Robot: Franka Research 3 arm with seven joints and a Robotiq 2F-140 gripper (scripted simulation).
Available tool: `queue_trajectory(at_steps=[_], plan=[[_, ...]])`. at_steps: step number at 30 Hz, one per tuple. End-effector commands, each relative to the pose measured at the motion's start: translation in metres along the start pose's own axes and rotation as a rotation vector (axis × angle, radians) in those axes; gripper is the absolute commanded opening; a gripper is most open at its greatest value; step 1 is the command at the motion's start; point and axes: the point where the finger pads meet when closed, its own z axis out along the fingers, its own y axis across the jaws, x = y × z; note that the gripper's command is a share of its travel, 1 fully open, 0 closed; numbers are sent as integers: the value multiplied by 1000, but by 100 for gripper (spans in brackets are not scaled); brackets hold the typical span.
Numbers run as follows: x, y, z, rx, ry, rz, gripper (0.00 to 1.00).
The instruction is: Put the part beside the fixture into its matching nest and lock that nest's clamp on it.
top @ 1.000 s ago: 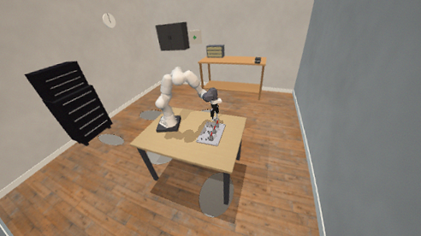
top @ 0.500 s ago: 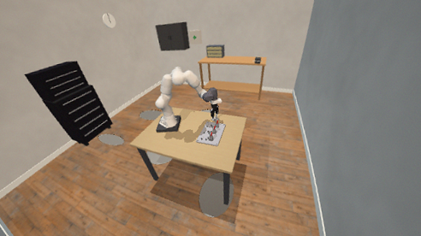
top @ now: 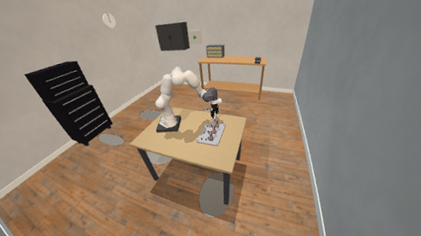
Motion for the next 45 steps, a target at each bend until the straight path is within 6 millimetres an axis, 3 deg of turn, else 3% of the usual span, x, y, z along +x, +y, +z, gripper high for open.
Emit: queue_trajectory(at_steps=[1, 23, 45], plan=[[0, 0, 1, 0, 2, 1, 0], [0, 0, -6, 0, 2, 1, 0], [0, 0, -72, 0, 2, 1, 0]])
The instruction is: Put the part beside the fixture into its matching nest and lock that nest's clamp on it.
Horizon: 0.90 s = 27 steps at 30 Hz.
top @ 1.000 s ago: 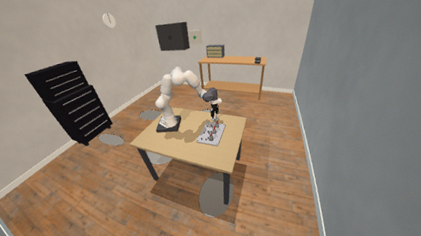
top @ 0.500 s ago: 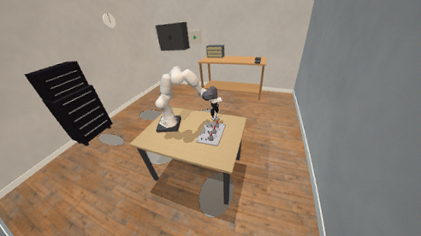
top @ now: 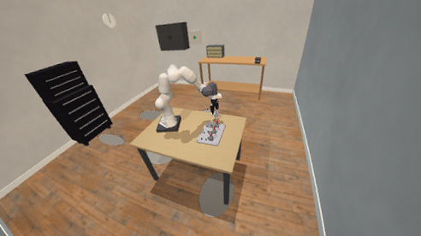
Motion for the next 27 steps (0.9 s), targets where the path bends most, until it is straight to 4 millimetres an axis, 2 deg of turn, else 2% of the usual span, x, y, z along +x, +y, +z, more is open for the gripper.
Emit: queue_trajectory(at_steps=[1, 10, 19, 27], plan=[[-2, 3, -14, -9, -9, -20, 0], [-2, 3, -44, -9, -9, -20, 0], [-2, 3, -56, -9, -9, -20, 0], [-2, 3, -57, -9, -9, -20, 0]])
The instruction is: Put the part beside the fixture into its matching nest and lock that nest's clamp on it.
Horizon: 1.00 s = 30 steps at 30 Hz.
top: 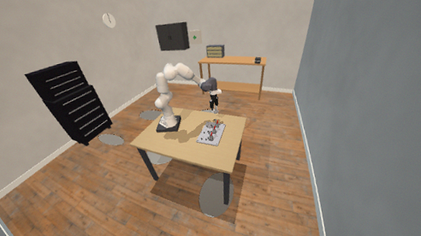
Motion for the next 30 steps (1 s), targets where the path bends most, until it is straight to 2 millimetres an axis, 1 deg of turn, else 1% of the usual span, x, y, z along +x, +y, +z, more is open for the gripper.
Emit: queue_trajectory(at_steps=[1, 19, 23, 30], plan=[[1, -1, -3, 2, -1, -10, 0], [1, -1, -3, 2, -1, -28, 0], [1, -1, -3, 2, -1, -88, 0], [1, -1, -3, 2, -1, -259, 0]])
